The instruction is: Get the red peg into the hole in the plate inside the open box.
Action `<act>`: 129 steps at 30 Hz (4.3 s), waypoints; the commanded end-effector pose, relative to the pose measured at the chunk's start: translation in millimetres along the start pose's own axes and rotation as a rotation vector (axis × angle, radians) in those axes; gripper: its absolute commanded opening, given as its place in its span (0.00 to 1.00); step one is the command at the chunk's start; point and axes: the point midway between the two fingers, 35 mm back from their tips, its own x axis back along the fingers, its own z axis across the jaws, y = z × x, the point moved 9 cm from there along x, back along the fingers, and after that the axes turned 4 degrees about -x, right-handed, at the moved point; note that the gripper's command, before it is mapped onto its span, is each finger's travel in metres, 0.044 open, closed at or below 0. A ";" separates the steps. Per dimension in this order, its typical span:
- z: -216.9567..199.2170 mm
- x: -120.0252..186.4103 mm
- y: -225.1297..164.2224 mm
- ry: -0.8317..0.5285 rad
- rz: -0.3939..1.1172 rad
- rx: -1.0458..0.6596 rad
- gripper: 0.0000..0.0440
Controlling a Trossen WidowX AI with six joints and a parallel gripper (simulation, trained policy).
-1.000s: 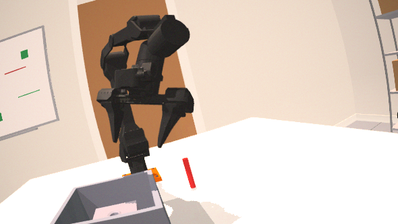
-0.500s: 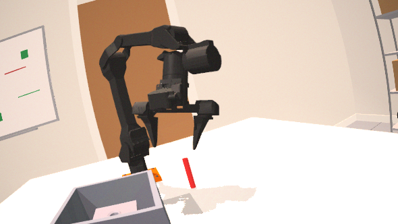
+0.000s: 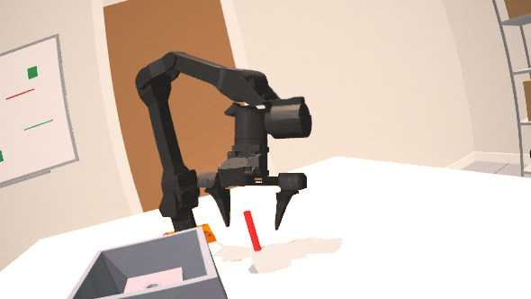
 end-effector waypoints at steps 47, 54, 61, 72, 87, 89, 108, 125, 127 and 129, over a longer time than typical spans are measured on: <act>-25.4 43.5 75.8 -0.040 -0.224 -0.176 0.00; -31.6 44.5 105.3 -0.035 -0.250 -0.269 0.00; -37.7 36.0 134.3 -0.037 -0.264 -0.335 0.00; -48.0 12.8 178.1 -0.031 -0.260 -0.367 0.00; -59.1 -25.4 217.6 0.005 -0.199 -0.264 0.00; -59.4 -30.9 220.0 0.011 -0.189 -0.244 0.00; -56.5 -57.7 240.6 0.057 -0.095 -0.083 0.57; -30.7 -19.6 282.1 0.191 -0.065 -0.020 1.00; -26.6 -12.9 286.1 0.210 -0.064 -0.015 1.00; -22.4 -6.1 289.9 0.229 -0.065 -0.011 1.00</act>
